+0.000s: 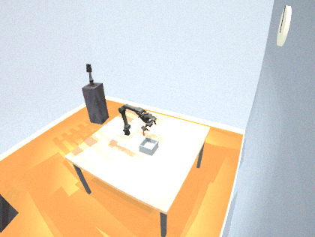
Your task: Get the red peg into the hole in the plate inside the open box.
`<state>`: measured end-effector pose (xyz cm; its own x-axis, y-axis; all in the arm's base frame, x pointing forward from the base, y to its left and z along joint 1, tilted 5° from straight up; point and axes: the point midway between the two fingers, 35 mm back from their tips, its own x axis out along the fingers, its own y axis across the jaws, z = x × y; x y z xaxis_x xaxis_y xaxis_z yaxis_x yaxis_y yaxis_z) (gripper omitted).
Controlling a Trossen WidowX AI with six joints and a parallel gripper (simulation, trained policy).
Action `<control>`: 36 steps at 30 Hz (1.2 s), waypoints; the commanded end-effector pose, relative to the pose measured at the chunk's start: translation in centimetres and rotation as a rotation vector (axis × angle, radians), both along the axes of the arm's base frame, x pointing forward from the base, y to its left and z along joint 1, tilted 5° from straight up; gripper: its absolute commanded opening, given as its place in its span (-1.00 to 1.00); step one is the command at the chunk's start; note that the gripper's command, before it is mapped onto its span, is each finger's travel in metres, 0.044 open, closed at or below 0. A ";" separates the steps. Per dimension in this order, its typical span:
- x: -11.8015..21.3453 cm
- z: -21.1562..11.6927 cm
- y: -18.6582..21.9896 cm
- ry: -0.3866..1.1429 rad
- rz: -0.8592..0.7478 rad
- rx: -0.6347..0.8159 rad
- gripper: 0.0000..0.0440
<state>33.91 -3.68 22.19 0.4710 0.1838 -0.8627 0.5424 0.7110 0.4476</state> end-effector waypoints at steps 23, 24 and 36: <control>-12.8 -8.0 10.2 0.524 -0.255 -0.141 1.00; -13.0 -8.3 10.3 0.533 -0.263 -0.149 1.00; -14.4 -13.5 11.0 0.580 -0.347 -0.215 1.00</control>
<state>19.63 7.31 9.66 -0.0708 -0.0823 -0.9941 0.8555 0.5075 -0.1029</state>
